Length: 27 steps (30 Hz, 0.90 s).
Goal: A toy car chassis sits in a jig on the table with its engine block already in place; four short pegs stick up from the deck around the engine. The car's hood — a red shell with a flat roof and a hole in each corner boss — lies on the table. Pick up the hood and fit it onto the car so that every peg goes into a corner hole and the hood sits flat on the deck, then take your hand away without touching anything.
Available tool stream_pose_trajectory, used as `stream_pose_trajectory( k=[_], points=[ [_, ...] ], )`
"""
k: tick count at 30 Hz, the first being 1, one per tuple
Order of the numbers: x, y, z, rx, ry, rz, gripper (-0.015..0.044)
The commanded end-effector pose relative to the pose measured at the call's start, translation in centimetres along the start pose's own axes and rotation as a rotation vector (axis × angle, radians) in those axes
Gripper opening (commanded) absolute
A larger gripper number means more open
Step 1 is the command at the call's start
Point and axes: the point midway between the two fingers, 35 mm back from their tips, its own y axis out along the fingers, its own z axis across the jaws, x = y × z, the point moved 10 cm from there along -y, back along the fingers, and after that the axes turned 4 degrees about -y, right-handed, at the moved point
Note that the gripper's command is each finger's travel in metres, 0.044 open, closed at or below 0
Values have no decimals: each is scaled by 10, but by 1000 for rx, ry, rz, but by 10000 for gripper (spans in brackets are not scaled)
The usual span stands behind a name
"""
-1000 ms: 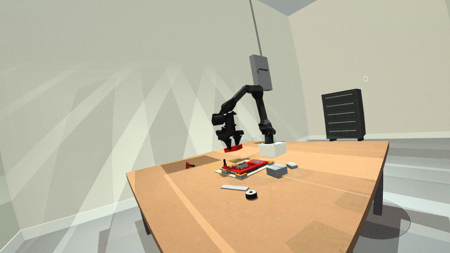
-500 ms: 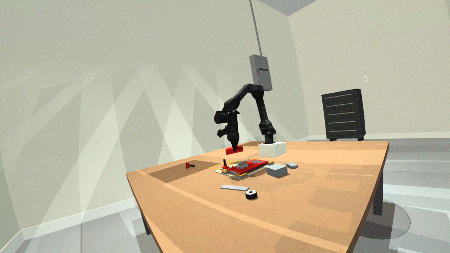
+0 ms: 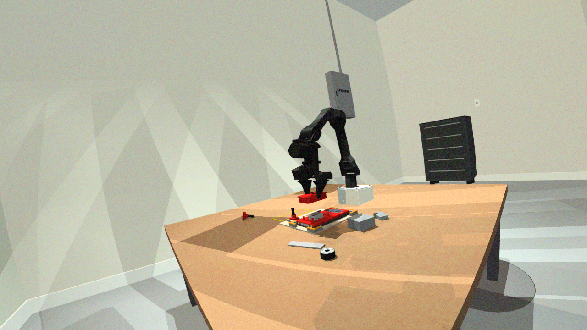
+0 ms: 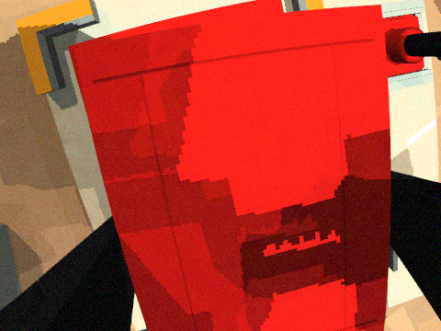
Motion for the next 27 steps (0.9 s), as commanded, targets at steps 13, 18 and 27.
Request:
stream_pose_trajectory(
  k=[13,18,27],
  points=[
    [1,23,9,7,-74,-13,0],
    [-1,48,10,7,-74,-13,0],
    [-2,49,10,7,-74,-13,0]
  ],
)
